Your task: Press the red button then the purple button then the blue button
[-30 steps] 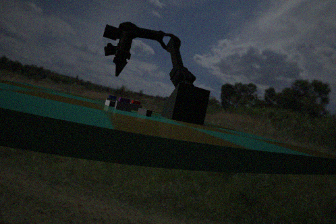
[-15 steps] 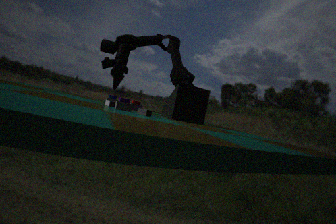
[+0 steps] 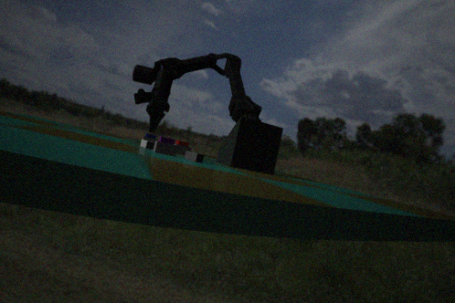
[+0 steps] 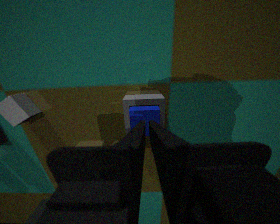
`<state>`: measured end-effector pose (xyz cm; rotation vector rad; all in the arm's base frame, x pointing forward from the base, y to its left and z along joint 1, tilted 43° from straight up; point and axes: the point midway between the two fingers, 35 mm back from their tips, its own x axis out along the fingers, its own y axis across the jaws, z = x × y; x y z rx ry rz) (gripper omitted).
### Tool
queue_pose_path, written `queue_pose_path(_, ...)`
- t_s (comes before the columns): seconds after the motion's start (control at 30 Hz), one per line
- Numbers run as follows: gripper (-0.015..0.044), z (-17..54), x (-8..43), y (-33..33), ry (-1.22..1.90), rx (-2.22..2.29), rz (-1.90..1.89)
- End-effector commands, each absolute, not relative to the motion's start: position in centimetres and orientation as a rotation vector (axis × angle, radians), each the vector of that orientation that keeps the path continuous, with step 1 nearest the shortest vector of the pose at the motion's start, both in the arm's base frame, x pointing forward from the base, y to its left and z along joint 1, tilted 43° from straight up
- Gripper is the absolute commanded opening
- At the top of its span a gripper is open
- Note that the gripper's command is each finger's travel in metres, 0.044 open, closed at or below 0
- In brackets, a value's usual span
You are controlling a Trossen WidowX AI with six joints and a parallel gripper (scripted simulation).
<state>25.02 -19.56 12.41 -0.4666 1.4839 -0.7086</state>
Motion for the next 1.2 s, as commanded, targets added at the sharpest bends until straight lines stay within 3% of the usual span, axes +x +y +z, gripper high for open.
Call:
queue_pose_path(0.0, 0.0020, 11.7, 24.8, -20.0, 1.491, -0.468, -0.702)
queue_pose_path(1.03, 0.0020, 13.8, 25.0, -18.0, 1.491, -0.467, -0.702)
queue_pose_path(1.17, 0.0125, 11.6, 28.0, -14.7, 1.483, -0.439, -0.657)
